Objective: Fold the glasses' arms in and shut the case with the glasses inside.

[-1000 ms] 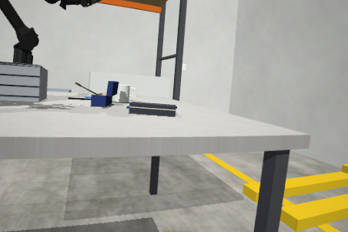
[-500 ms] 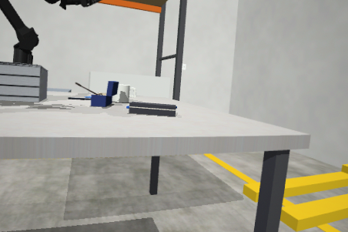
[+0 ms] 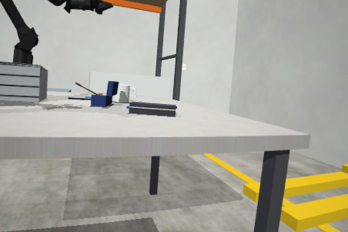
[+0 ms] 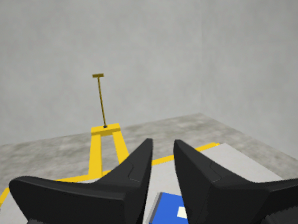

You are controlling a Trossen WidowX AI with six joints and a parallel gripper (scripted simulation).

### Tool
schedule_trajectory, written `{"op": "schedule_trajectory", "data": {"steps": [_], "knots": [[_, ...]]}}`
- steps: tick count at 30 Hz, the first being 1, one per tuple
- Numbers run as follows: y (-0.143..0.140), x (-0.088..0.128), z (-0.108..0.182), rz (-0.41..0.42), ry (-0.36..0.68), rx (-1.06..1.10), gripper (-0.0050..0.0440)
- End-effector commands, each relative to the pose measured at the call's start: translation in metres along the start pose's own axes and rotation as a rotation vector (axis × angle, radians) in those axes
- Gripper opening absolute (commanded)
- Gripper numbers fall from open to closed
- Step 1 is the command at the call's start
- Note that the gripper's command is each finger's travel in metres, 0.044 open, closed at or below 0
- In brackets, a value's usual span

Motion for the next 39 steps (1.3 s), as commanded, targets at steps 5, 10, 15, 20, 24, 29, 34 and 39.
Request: {"op": "schedule_trajectory", "data": {"steps": [5,10,15,20,24,29,34,39], "knots": [[-0.002,-0.016,0.012,0.001,0.07,0.174,0.0],[-0.005,-0.03,0.027,-0.005,0.146,0.331,0.0],[-0.01,-0.043,0.044,-0.022,0.228,0.482,0.0],[-0.014,-0.05,0.054,-0.037,0.28,0.57,0.0],[-0.02,-0.059,0.068,-0.065,0.352,0.684,0.0],[-0.03,-0.069,0.086,-0.112,0.447,0.82,0.0],[-0.038,-0.076,0.102,-0.16,0.526,0.922,0.0],[-0.048,-0.082,0.118,-0.22,0.606,1.018,0.0]]}}
Point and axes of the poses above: the point midway between the two fingers, 35 mm back from their tips, its own x axis back along the fingers, its own y axis across the jaws, z = x × y, the point moved 6 cm from there along x, back along the fingers, and after that the axes turned 11 degrees about x, right-handed, at the moved point
